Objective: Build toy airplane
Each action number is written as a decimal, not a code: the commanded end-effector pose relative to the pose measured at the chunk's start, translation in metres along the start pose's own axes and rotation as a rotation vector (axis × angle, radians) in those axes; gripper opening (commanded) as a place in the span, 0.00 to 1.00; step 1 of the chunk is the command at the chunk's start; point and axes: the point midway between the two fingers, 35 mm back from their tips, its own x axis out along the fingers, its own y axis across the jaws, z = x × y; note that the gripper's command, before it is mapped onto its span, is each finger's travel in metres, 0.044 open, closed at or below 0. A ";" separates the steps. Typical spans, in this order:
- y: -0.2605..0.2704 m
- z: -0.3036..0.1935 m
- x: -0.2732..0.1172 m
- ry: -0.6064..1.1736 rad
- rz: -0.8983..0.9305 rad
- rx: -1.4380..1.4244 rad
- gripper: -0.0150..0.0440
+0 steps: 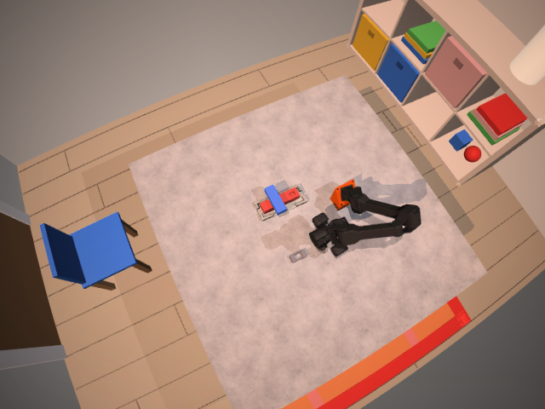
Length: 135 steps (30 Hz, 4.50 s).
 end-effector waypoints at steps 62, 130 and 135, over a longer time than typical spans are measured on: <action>-0.004 0.005 -0.068 -0.035 -0.030 0.052 0.25; -0.140 0.035 -0.104 -0.027 -0.045 0.114 0.25; -0.156 0.035 -0.101 -0.023 -0.043 0.109 0.25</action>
